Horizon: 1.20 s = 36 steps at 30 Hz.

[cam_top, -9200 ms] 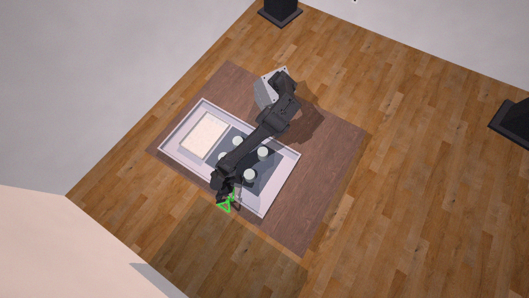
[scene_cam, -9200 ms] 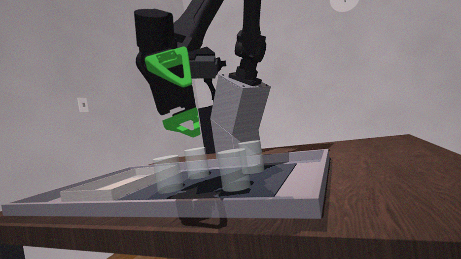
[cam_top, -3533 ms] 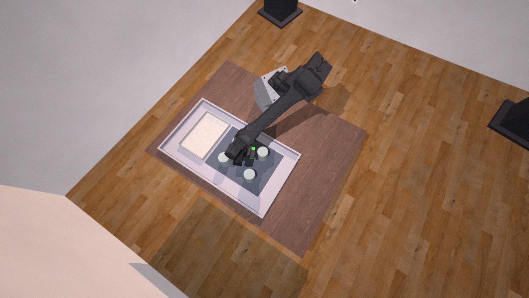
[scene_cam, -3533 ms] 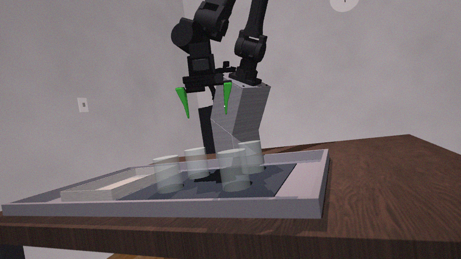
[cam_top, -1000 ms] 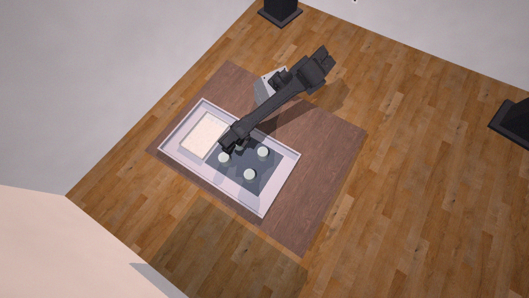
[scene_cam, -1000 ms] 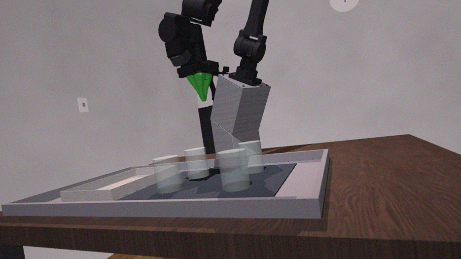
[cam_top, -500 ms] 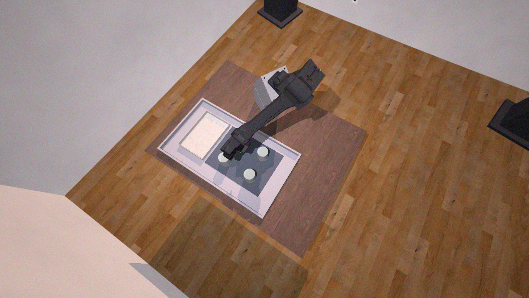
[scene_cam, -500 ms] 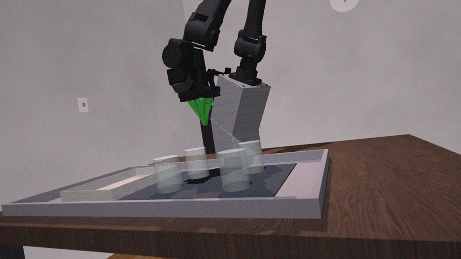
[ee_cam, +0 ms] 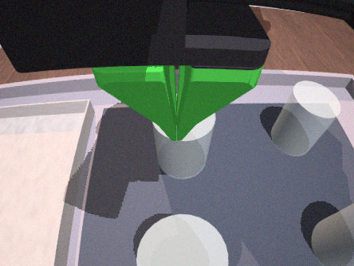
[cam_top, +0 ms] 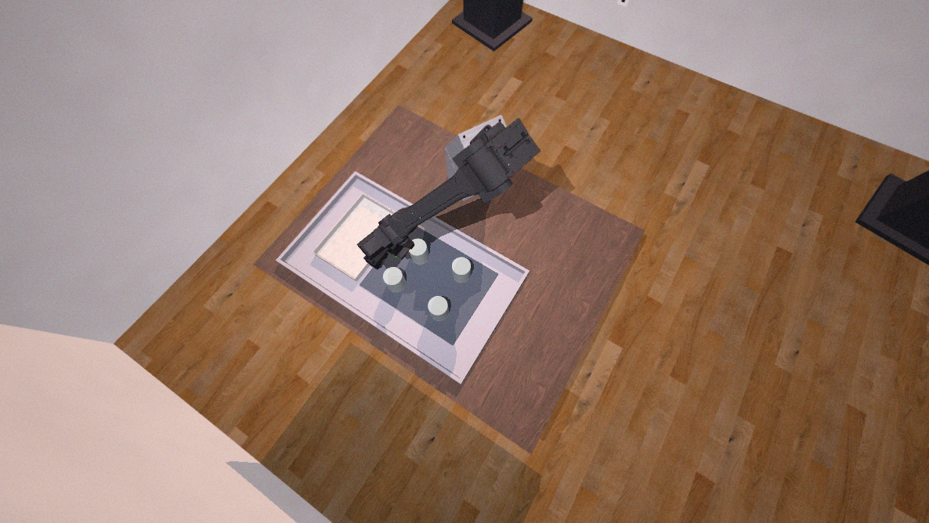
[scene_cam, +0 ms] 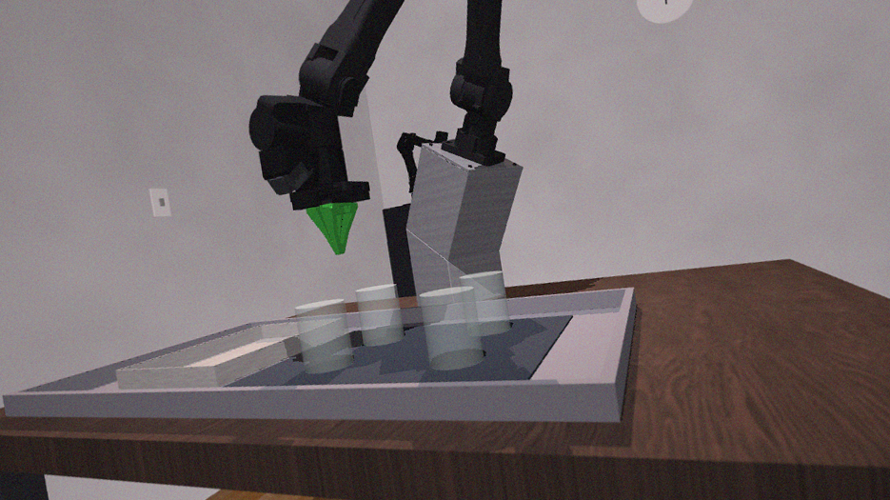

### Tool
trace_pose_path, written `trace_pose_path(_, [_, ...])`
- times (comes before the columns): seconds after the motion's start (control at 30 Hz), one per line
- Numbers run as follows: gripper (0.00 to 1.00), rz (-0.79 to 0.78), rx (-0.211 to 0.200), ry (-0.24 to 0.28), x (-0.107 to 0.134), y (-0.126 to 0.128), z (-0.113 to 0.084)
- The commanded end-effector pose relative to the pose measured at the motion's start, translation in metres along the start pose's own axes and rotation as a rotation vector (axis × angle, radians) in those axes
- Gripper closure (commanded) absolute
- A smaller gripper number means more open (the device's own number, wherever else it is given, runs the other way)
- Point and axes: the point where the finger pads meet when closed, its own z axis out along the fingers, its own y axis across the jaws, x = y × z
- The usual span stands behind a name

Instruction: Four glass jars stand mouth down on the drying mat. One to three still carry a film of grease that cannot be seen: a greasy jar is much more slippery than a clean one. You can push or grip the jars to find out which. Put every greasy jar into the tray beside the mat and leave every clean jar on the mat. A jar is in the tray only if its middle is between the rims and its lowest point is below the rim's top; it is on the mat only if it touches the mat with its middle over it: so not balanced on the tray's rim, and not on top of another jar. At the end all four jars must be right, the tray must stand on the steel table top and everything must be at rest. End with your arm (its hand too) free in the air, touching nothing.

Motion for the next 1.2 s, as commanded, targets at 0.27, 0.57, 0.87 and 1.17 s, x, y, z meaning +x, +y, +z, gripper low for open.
trace_pose_path(0.27, [1.00,-0.049,-0.003,-0.018,-0.017,0.001,0.049])
trace_pose_path(0.57, [1.00,-0.049,-0.003,-0.018,-0.018,0.001,0.068])
trace_pose_path(0.87, [1.00,-0.049,-0.003,-0.018,-0.019,0.002,0.074])
trace_pose_path(1.17, [1.00,-0.049,-0.003,-0.018,-0.019,0.003,0.078])
